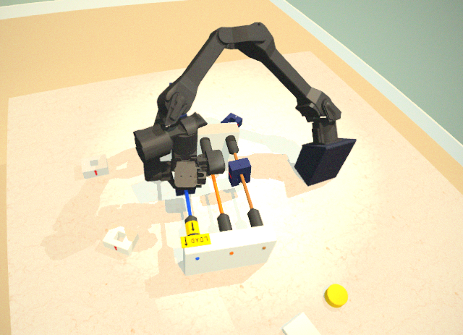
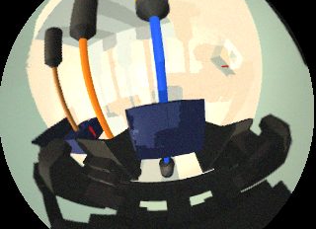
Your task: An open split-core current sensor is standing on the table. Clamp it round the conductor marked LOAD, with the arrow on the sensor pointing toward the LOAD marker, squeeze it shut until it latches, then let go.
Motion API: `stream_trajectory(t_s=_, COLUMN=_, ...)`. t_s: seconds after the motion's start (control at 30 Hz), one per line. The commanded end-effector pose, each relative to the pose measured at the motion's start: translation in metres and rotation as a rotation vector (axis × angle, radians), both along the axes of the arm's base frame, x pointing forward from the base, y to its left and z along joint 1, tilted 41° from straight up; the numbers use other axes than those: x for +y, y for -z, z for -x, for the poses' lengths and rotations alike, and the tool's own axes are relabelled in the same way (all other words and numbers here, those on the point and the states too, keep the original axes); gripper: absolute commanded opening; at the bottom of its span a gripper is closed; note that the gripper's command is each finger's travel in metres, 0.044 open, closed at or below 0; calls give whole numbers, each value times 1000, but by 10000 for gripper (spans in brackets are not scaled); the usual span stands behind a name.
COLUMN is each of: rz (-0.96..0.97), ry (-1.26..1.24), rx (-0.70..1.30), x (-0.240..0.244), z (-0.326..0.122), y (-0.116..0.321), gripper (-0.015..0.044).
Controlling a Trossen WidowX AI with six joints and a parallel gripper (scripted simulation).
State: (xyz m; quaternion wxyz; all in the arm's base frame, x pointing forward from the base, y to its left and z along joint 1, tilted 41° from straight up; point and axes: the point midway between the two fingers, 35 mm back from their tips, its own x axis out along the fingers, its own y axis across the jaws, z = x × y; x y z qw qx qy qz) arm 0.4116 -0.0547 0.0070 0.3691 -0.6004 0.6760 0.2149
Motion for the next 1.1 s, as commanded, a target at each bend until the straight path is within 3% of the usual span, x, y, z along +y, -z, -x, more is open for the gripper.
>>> stream_trajectory(t_s=0.0, rz=0, ry=0, rx=0, x=0, z=0, y=0, gripper=0)
stream_trajectory(t_s=0.23, rz=0, ry=0, rx=0, x=0, z=0, y=0, gripper=0)
stream_trajectory(t_s=0.8, rz=1, ry=-4, rx=-6, x=3, z=0, y=-1, gripper=440)
stream_trajectory(t_s=1.07, rz=0, ry=0, rx=0, x=0, z=0, y=0, gripper=230)
